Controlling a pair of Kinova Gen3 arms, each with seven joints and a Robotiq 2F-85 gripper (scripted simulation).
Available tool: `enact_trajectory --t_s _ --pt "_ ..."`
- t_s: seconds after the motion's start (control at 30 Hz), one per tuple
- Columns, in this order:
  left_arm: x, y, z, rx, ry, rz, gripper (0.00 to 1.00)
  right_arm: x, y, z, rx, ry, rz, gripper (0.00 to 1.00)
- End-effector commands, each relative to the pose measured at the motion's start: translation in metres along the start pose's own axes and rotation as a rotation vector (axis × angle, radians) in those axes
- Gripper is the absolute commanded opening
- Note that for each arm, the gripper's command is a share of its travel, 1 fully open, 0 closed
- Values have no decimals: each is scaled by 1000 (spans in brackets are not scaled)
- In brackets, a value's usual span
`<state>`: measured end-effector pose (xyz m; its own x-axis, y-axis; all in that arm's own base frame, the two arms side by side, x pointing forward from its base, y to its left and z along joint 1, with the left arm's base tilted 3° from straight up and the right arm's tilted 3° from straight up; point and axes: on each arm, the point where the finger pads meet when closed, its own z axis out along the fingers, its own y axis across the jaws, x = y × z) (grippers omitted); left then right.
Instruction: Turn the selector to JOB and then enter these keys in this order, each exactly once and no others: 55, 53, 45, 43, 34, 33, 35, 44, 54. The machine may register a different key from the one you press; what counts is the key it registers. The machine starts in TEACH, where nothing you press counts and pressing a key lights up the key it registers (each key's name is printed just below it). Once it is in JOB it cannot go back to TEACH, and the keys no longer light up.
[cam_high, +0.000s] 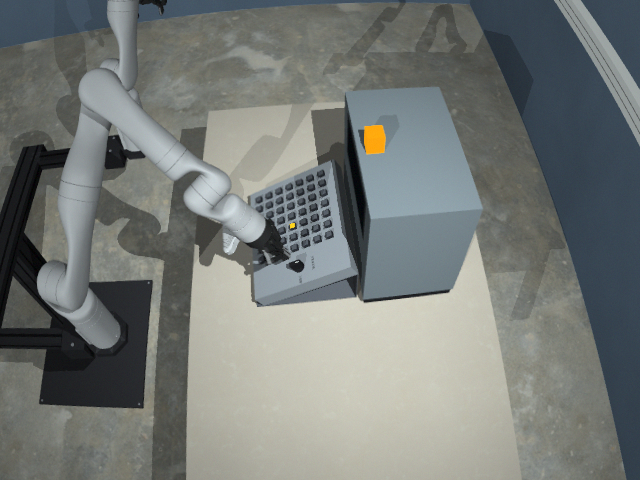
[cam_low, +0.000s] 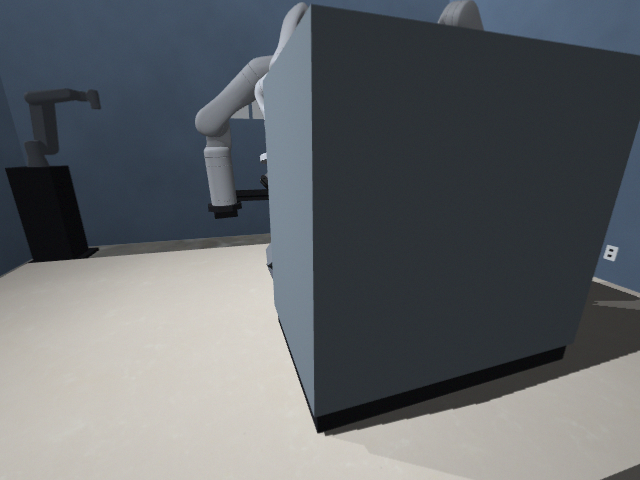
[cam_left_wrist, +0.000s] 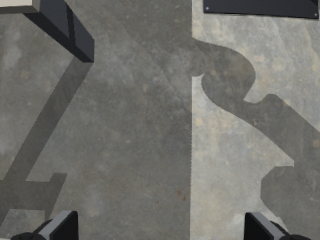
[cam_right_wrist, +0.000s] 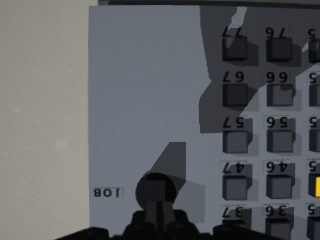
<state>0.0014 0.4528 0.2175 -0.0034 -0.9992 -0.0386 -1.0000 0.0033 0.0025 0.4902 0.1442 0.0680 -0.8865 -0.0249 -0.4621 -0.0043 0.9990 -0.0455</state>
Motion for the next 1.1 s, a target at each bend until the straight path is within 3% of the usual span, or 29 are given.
enact_trajectory --t_s 0.0,0.07,0.1,1.07 --pt "0 0 -1 0 -2 0 1000 -1 -1 -1 2 3 16 99" --pt "0 0 -1 0 -2 0 1000 -1 -1 -1 2 3 16 99" --pt "0 0 -1 0 -2 0 1000 -1 -1 -1 2 3 16 599" --pt "0 0 -1 0 -2 0 1000 -1 -1 -1 2 3 16 599"
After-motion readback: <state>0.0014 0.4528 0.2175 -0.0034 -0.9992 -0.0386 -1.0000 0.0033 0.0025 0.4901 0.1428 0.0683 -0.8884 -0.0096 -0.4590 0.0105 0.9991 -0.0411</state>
